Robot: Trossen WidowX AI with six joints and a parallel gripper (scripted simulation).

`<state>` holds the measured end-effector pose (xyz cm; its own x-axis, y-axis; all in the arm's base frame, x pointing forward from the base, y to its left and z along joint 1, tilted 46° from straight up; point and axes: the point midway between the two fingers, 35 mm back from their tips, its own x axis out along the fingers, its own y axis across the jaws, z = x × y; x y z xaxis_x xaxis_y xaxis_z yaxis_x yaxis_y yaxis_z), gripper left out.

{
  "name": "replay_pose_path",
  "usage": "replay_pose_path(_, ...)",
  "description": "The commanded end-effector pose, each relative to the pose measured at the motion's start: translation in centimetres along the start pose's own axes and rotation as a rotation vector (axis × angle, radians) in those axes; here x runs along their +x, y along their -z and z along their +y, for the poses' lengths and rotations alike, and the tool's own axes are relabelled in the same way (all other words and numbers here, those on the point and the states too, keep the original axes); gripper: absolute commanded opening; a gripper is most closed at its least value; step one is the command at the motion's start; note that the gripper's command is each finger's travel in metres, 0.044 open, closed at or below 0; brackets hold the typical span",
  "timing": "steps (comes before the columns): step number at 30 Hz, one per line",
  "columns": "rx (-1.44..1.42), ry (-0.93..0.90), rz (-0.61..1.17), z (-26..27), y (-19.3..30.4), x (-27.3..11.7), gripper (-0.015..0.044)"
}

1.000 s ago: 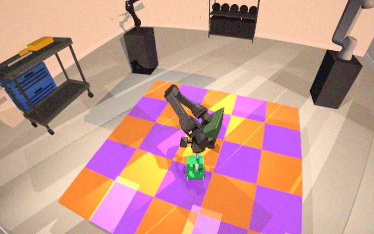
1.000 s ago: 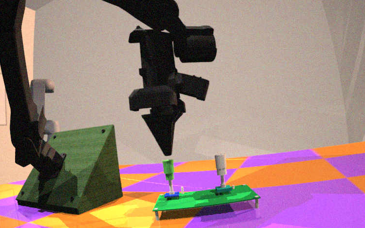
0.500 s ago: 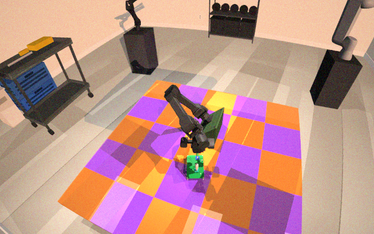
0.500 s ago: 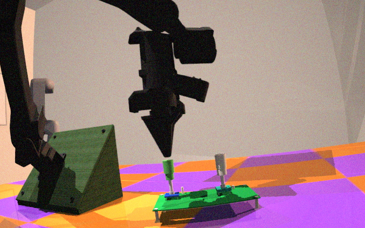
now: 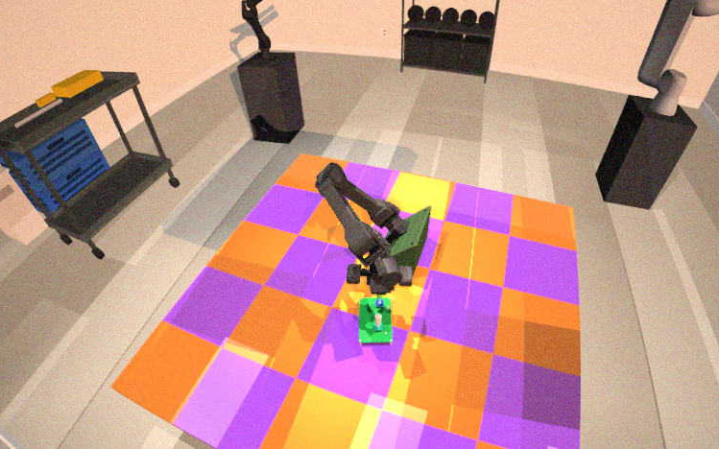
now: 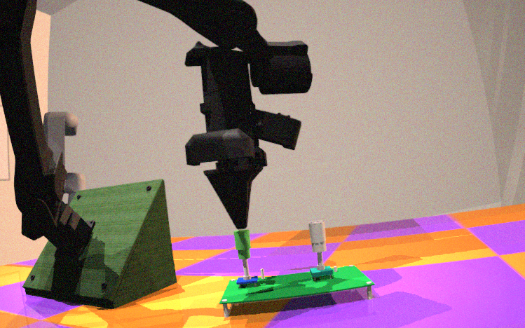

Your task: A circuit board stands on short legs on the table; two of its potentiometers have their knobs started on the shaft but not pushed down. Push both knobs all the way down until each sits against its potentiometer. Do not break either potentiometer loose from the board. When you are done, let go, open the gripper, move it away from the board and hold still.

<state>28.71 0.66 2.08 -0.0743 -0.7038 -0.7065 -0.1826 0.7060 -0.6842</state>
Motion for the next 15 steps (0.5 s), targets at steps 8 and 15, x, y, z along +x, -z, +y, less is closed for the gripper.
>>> replay_pose_path(8,-0.008,0.006,0.002,-0.03,0.1,0.47,0.0)
replay_pose_path(15,-0.008,0.006,0.002,-0.03,0.1,0.23,0.0)
